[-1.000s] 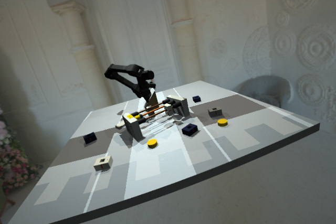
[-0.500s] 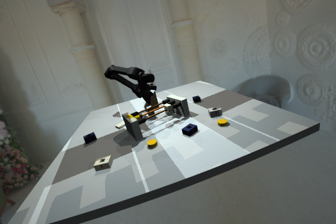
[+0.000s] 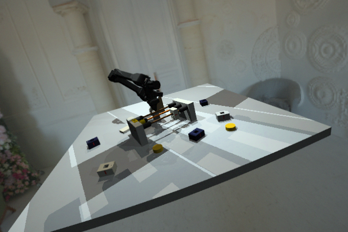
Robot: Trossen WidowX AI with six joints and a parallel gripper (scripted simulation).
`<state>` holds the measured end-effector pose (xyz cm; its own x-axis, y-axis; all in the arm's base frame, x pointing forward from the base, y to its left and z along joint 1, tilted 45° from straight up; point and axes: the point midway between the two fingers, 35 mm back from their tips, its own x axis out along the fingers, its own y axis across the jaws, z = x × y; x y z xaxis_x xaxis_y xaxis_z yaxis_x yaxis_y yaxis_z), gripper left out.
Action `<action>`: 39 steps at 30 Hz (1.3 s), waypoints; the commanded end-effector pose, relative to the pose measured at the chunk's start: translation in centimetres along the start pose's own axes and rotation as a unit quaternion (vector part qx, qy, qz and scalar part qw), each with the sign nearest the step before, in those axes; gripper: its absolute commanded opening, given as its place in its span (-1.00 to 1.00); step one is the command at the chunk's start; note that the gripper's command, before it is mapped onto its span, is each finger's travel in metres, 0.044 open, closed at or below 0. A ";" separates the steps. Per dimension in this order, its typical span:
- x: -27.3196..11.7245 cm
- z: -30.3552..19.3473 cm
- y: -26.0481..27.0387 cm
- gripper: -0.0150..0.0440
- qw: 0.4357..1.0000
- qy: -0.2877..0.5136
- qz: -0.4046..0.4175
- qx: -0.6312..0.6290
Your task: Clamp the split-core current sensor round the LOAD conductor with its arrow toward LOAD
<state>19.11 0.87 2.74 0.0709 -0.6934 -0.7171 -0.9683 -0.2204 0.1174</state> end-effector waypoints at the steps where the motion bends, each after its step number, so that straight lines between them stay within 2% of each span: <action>1: 0.8 -0.1 0.2 0.59 1.000 0.004 0.001 -0.003; 7: 1.5 -0.1 0.4 0.59 1.000 0.005 0.001 -0.003; 25: 1.1 0.0 0.2 0.19 1.000 0.001 0.001 0.000; 33: -1.5 0.1 -0.4 -0.49 1.000 -0.002 0.000 -0.002; 39: -4.4 0.2 -0.7 -0.49 1.000 -0.003 0.000 -0.003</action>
<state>19.25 3.00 4.63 0.0690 -0.6961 -0.7146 -0.9658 -0.2260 0.1269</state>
